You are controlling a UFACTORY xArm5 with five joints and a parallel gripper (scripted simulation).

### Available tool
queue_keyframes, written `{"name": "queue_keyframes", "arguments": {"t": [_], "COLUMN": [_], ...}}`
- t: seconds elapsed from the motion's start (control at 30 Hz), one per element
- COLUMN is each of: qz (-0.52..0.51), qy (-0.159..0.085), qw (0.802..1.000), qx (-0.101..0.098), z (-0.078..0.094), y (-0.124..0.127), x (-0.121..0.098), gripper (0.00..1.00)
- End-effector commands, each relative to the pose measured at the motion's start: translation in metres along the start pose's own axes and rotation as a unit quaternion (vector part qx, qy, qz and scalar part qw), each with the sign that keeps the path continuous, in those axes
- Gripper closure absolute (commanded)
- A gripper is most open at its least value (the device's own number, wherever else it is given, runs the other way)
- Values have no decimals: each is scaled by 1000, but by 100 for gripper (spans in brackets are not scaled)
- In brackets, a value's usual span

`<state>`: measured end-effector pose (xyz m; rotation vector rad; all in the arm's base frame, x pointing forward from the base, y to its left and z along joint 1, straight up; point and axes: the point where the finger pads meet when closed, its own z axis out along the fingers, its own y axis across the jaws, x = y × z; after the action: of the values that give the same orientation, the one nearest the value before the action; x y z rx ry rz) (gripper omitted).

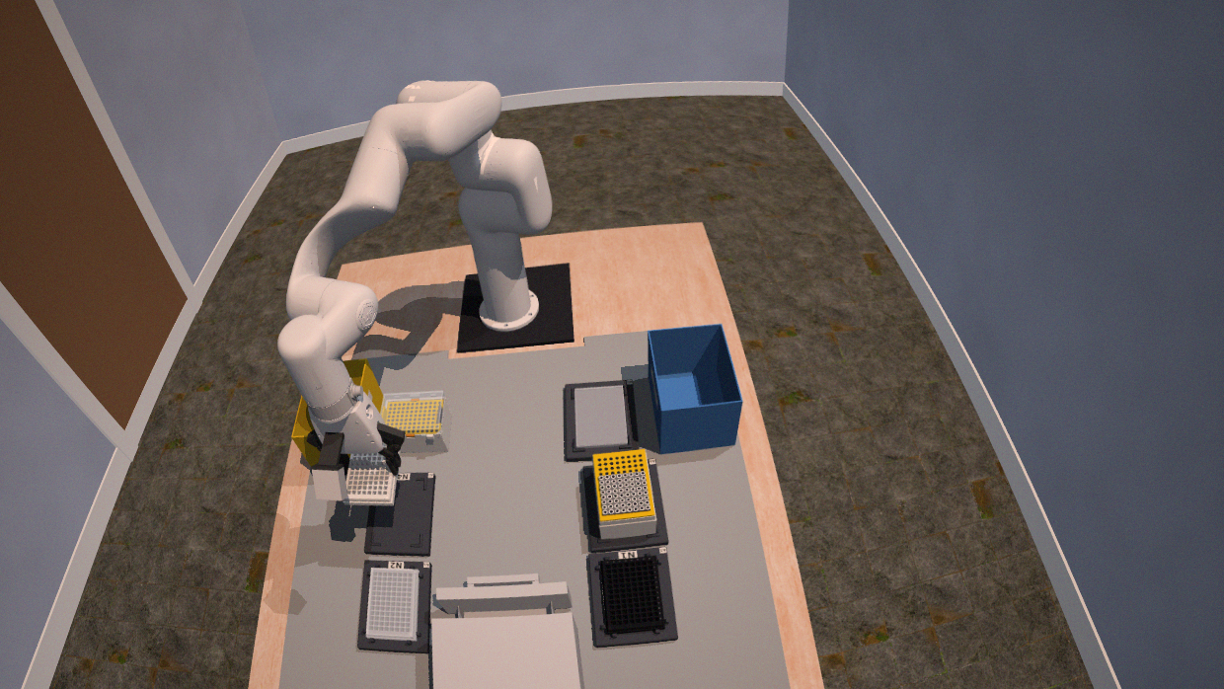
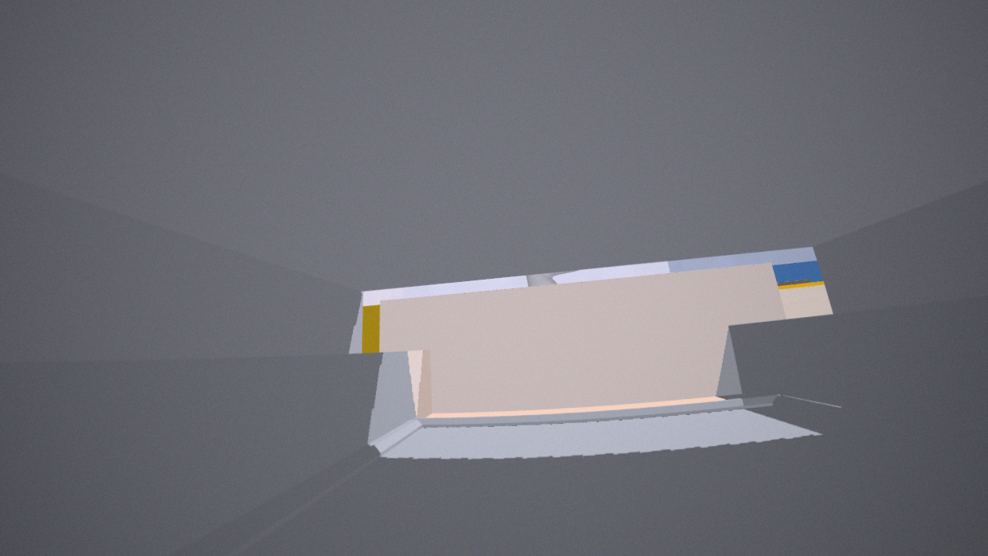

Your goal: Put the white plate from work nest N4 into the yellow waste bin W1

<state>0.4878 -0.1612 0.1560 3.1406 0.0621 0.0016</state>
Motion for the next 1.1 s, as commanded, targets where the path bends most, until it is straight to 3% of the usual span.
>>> {"name": "queue_keyframes", "arguments": {"t": [0.0,1.07], "qz": [0,-12], "qy": [2,2], "qw": [1000,1000], "qx": [-1,-1], "z": [-2,-2], "y": [0,40], "x": [1,-53], "gripper": [100,100]}}
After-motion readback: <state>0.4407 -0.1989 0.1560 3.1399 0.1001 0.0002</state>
